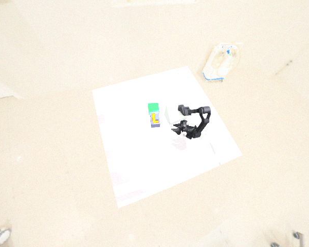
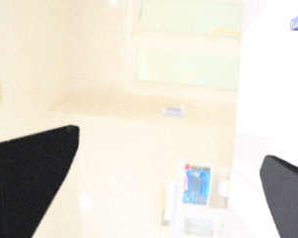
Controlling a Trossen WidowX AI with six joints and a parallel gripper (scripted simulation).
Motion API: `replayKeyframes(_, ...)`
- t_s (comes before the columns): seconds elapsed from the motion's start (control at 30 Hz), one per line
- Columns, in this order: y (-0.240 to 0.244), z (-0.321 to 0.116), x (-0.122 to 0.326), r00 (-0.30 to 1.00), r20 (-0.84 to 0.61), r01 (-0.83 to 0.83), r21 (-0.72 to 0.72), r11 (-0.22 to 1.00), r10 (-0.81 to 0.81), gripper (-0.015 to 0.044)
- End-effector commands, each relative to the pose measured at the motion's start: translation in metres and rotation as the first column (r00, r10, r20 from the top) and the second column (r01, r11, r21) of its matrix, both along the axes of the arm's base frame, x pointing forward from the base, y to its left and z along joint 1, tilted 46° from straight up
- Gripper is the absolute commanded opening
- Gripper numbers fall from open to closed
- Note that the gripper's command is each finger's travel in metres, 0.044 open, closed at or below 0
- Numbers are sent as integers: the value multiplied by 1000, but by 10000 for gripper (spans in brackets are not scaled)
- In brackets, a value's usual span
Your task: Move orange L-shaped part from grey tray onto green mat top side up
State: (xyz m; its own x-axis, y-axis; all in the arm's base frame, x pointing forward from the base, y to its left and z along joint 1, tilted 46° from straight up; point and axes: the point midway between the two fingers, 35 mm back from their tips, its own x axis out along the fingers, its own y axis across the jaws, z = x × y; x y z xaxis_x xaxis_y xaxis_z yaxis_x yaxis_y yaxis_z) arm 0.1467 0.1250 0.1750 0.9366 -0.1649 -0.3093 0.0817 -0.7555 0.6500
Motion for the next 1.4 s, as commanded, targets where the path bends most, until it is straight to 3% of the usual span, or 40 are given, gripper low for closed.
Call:
replayKeyframes(0.0,-1,-1,1,1000,-7,14,8,1000,-14,374)
replayKeyframes(0.13,-12,-19,6,971,-112,223,117,968,-210,269)
replayKeyframes(0.27,-28,-48,10,806,-298,584,256,770,-512,180)
replayKeyframes(0.43,-41,-77,14,453,-492,887,336,317,-743,180)
replayKeyframes(0.6,-43,-102,19,18,-662,926,294,-237,-749,180)
replayKeyframes(0.77,-35,-122,34,-405,-773,636,144,-758,-487,180)
replayKeyframes(0.87,-32,-129,50,-570,-786,343,39,-938,-241,180)
replayKeyframes(0.93,-31,-132,64,-630,-774,130,-36,-991,-54,180)
replayKeyframes(1.03,-34,-133,89,-650,-720,-205,-143,-968,243,180)
replayKeyframes(1.17,-50,-130,129,-534,-584,-601,-246,-760,611,180)
replayKeyframes(1.23,-58,-128,142,-467,-528,-702,-265,-660,709,180)
replayKeyframes(1.37,-59,-127,144,-458,-520,-714,-267,-647,721,180)
